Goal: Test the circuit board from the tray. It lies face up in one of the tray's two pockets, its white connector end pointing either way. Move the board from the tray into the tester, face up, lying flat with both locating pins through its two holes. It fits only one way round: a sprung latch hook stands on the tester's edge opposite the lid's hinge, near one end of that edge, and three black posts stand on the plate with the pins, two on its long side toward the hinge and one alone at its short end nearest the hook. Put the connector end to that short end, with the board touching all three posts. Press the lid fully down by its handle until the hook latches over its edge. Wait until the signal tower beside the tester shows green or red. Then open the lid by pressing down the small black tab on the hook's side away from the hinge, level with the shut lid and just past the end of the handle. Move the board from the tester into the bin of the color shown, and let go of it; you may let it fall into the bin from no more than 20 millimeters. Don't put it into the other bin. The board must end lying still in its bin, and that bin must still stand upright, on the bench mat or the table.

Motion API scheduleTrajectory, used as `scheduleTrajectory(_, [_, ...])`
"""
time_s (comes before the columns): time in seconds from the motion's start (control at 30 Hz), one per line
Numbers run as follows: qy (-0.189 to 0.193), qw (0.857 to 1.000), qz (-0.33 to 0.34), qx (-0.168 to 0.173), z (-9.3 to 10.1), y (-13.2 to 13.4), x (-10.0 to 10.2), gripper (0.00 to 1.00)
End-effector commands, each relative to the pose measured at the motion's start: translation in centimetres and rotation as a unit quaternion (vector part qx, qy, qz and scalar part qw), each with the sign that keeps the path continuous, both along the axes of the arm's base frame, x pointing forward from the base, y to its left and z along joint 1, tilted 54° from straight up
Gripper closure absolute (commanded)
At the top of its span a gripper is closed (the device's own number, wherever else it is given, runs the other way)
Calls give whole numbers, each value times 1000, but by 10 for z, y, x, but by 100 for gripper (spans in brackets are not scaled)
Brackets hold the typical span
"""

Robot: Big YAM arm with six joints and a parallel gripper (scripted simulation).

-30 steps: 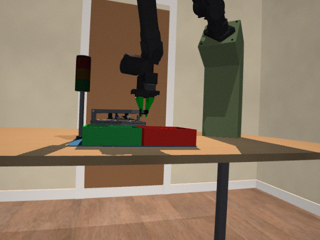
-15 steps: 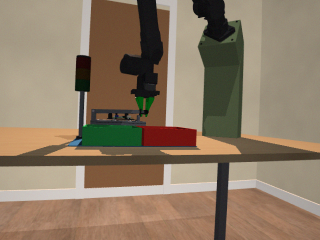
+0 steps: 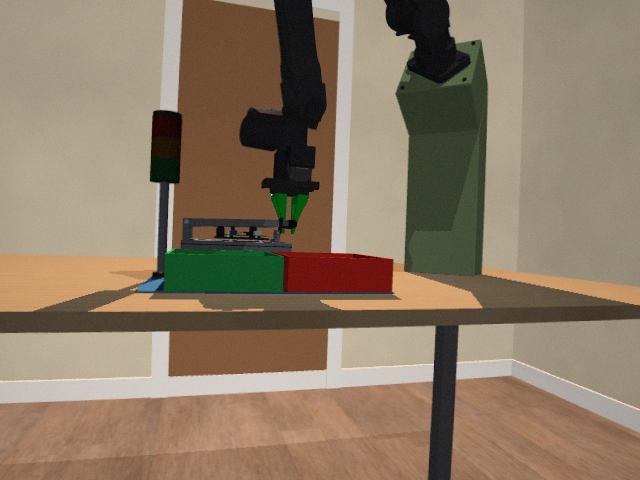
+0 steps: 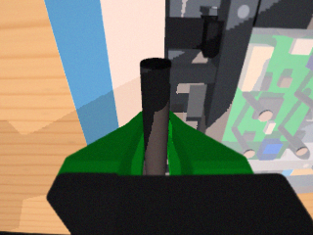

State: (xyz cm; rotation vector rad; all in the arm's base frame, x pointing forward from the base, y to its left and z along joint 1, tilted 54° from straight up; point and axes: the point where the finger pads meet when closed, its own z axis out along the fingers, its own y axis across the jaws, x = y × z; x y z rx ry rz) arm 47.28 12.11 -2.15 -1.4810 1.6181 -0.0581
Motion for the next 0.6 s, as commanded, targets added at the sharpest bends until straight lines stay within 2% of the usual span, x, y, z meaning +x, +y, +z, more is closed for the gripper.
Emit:
scheduleTrajectory(0.0, [6, 1000, 6, 2, -10, 11, 5, 100])
scheduleTrajectory(0.57, [7, 1000, 5, 2, -12, 12, 7, 100])
